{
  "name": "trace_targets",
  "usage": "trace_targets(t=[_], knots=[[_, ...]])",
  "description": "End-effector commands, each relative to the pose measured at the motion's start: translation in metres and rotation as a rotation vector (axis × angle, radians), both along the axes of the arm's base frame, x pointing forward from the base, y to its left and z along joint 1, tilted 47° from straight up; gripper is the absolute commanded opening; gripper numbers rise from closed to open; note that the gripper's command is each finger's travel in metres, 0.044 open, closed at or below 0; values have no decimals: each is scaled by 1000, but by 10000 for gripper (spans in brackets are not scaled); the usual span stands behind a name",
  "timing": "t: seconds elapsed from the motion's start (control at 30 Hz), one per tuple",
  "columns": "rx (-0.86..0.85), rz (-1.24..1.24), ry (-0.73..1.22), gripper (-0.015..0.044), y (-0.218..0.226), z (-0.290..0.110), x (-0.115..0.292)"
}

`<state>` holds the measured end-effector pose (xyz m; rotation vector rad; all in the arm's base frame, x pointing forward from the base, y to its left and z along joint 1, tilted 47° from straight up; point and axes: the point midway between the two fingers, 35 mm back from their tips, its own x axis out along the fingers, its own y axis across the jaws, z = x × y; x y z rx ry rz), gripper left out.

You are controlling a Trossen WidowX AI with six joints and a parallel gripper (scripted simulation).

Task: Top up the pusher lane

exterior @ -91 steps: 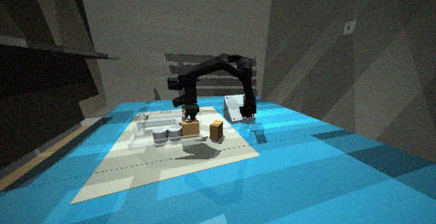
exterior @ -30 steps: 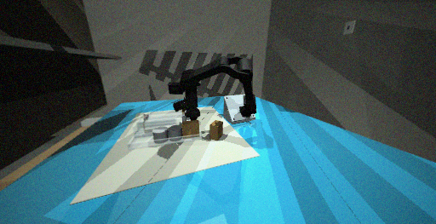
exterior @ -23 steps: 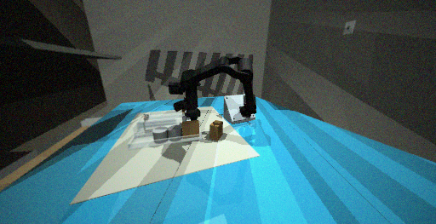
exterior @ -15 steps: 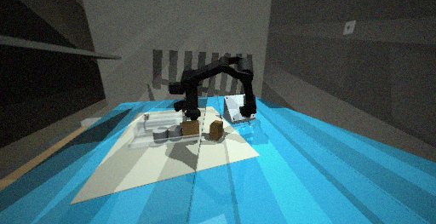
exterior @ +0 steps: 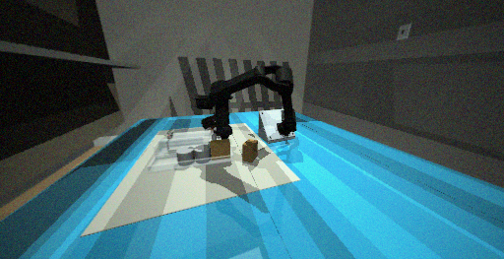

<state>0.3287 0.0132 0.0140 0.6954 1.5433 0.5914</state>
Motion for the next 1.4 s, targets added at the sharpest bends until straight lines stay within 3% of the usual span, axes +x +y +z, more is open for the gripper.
trace_targets(t=[0.0, 0.53, 0.9, 1.37], knots=[[3, -1, -9, 0, 0, 0, 1], [3, -1, -9, 0, 0, 0, -2], [3, -1, -9, 289, 0, 0, -1], [2, -1, -9, 300, -15, 13, -1]])
